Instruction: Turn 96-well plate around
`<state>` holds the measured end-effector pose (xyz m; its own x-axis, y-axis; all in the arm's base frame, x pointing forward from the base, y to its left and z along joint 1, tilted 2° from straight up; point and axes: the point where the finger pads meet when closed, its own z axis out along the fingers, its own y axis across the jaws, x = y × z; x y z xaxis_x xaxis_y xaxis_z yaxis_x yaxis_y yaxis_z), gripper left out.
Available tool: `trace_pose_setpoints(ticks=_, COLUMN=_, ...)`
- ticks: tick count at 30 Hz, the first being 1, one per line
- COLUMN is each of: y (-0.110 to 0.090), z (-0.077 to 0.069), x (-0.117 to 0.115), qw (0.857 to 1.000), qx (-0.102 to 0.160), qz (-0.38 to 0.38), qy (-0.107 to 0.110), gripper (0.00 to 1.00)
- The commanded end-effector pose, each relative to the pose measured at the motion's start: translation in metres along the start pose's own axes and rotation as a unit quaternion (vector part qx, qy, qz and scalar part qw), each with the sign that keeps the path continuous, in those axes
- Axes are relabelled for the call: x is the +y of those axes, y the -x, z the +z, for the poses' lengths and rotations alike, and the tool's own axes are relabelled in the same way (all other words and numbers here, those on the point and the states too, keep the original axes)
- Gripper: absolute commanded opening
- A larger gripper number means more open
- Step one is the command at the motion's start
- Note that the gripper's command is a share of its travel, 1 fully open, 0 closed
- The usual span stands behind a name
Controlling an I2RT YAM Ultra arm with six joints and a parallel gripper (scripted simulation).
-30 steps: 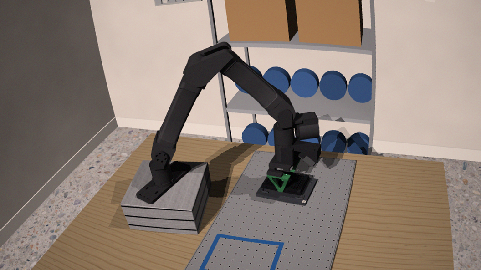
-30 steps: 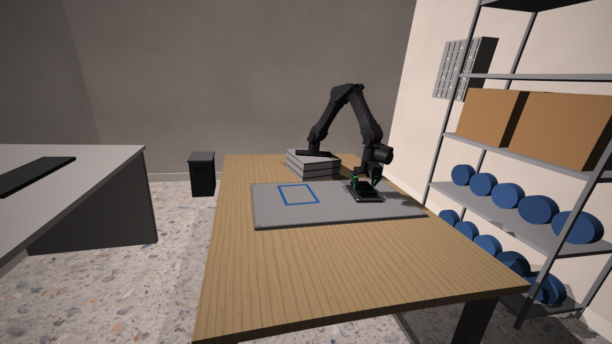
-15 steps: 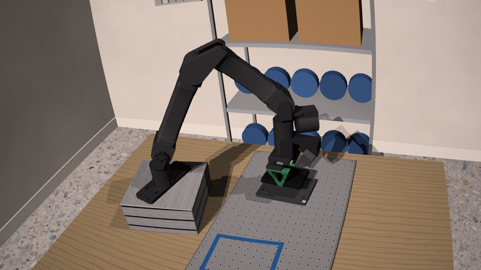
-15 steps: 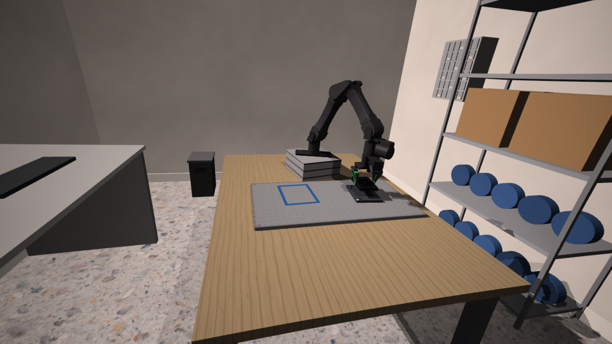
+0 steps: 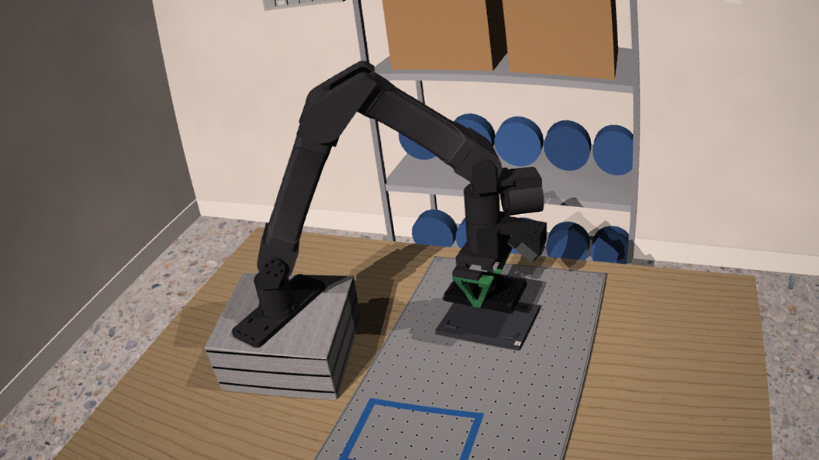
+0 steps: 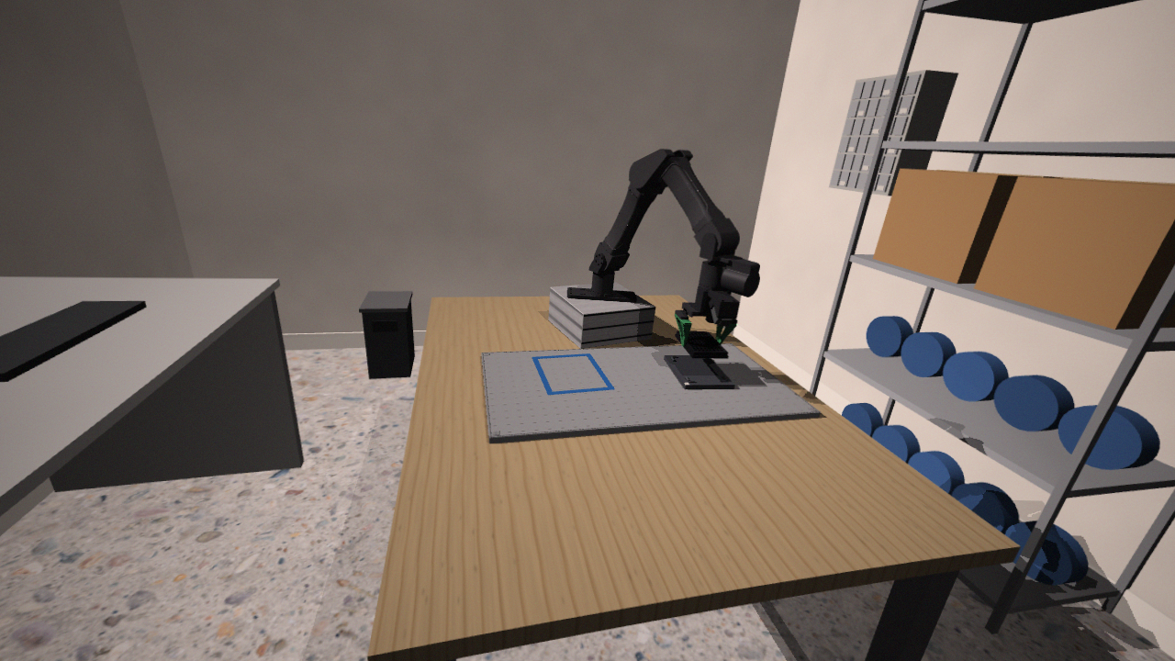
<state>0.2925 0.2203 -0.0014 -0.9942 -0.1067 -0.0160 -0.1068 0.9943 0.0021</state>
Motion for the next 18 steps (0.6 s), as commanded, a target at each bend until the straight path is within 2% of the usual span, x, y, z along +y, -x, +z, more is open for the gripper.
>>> trace_pose_setpoints(ticks=1, y=0.005, z=-0.014, x=0.003, qw=1.0, qx=-0.013, qz=0.0, qy=0.007, gripper=0.0)
trace_pose_setpoints(ticks=9, y=0.005, z=-0.026, x=0.003, qw=1.0, qx=-0.013, qz=0.0, qy=0.007, gripper=0.0)
trace_pose_setpoints(ticks=18, y=0.005, z=-0.027, x=0.003, qw=1.0, qx=-0.013, qz=0.0, qy=0.007, gripper=0.0)
